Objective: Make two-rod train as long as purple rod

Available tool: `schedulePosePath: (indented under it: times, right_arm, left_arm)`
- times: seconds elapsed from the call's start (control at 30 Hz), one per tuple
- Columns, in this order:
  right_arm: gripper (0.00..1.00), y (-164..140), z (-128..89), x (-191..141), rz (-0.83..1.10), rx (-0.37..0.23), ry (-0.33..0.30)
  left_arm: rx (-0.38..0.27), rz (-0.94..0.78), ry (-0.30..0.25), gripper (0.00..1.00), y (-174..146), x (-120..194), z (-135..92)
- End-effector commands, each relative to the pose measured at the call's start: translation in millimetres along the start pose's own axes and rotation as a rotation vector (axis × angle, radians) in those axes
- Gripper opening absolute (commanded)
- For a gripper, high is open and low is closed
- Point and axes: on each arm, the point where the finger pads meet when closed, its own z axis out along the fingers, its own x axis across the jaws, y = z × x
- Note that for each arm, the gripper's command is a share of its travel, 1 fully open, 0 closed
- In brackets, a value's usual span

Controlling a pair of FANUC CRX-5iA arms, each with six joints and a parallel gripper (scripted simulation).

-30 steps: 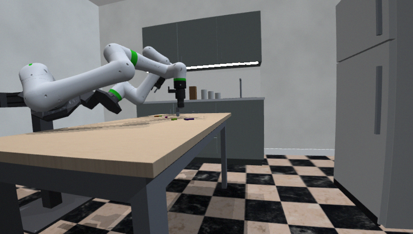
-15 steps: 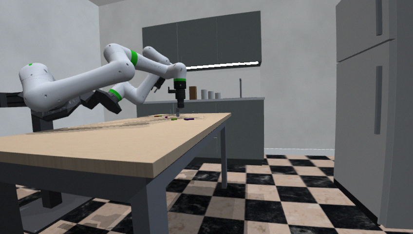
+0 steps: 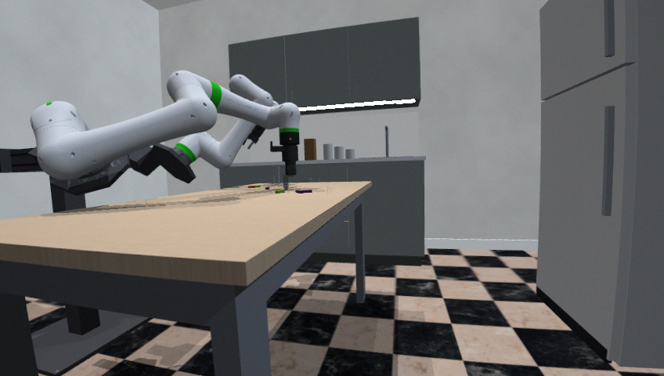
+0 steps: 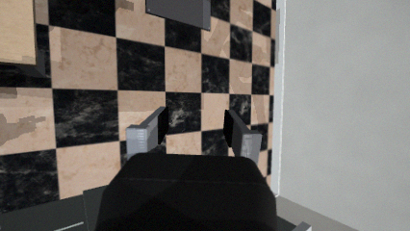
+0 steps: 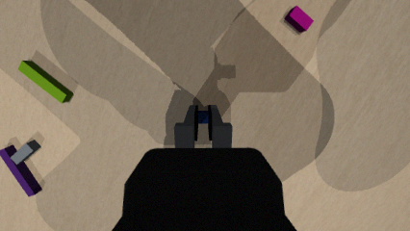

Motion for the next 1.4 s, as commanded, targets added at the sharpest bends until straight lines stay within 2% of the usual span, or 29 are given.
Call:
schedulePosePath:
  times: [0.0, 1.13, 1.17, 1.23, 1.27, 1.33, 1.37]
  right_arm:
    - [0.24, 0.7, -1.3, 0.1, 0.000, -0.002, 0.000]
    - [0.24, 0.7, -1.3, 0.1, 0.000, -0.002, 0.000]
    - [0.30, 0.7, -1.3, 0.1, 0.000, -0.002, 0.000]
    - [0.30, 0.7, -1.3, 0.1, 0.000, -0.002, 0.000]
    - [0.36, 0.7, -1.3, 0.1, 0.000, -0.002, 0.000]
    - [0.36, 0.7, -1.3, 0.1, 0.000, -0.002, 0.000]
    - [0.42, 0.7, -1.3, 0.1, 0.000, -0.002, 0.000]
  left_arm:
    - [-0.001, 0.000, 0.000, 1.00, 0.2, 0.1, -0.6]
    - [-0.001, 0.000, 0.000, 1.00, 0.2, 0.1, -0.6]
    - [-0.001, 0.000, 0.000, 1.00, 0.2, 0.1, -0.6]
    - [-0.001, 0.000, 0.000, 1.00, 0.2, 0.1, -0.6]
    - [-0.001, 0.000, 0.000, 1.00, 0.2, 0.1, -0.6]
    - [-0.001, 0.000, 0.000, 1.00, 0.2, 0.1, -0.6]
    - [-0.001, 0.000, 0.000, 1.00, 0.2, 0.1, -0.6]
